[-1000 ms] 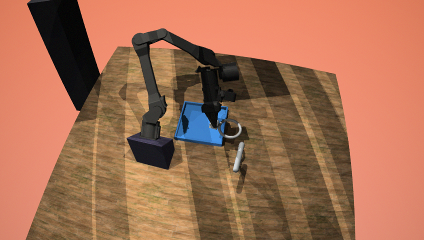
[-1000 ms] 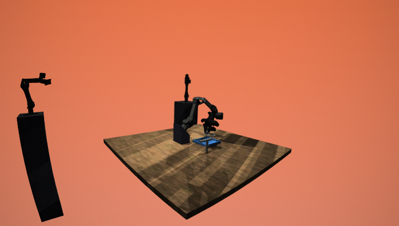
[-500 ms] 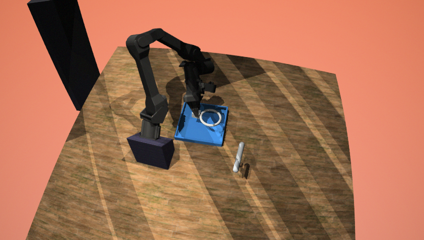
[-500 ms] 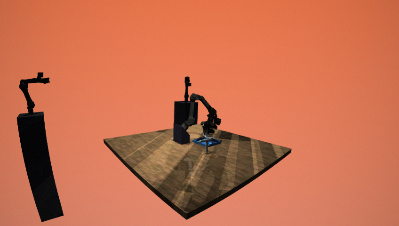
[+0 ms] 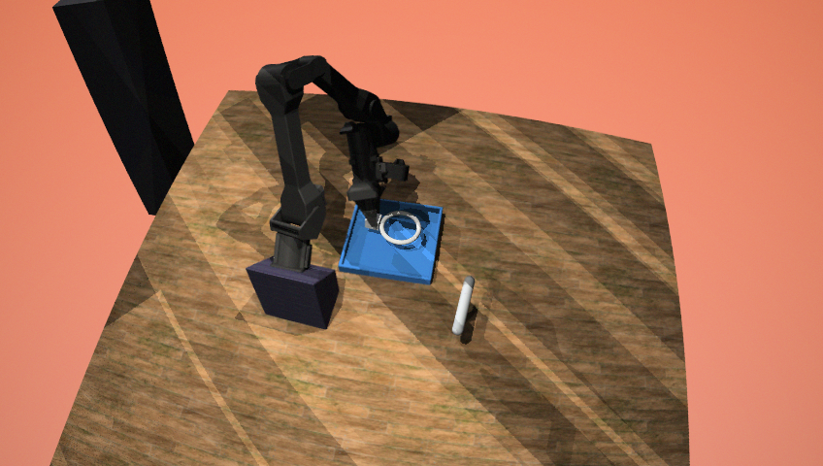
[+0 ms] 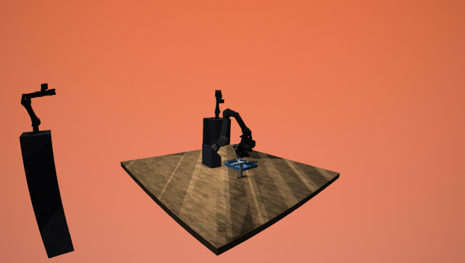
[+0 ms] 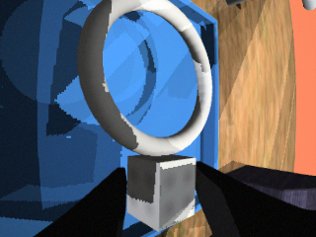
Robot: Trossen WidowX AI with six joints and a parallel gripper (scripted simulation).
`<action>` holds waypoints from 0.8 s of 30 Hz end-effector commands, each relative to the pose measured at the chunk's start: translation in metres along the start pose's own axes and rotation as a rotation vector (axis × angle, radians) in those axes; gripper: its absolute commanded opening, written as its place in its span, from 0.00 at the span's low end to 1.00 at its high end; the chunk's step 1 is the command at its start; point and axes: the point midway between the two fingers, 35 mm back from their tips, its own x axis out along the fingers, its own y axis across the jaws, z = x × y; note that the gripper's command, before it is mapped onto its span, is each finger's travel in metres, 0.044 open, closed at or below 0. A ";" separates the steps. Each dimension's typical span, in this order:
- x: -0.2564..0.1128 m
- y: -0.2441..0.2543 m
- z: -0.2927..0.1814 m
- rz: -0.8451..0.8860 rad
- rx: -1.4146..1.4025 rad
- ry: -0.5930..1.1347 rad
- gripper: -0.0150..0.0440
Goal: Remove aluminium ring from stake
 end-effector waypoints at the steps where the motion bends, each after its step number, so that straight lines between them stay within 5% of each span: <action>1: 0.007 0.001 -0.003 -0.014 0.000 0.001 0.25; 18: -0.007 -0.005 0.003 -0.003 -0.001 0.002 1.00; 24: -0.073 -0.059 0.017 -0.005 -0.001 -0.001 1.00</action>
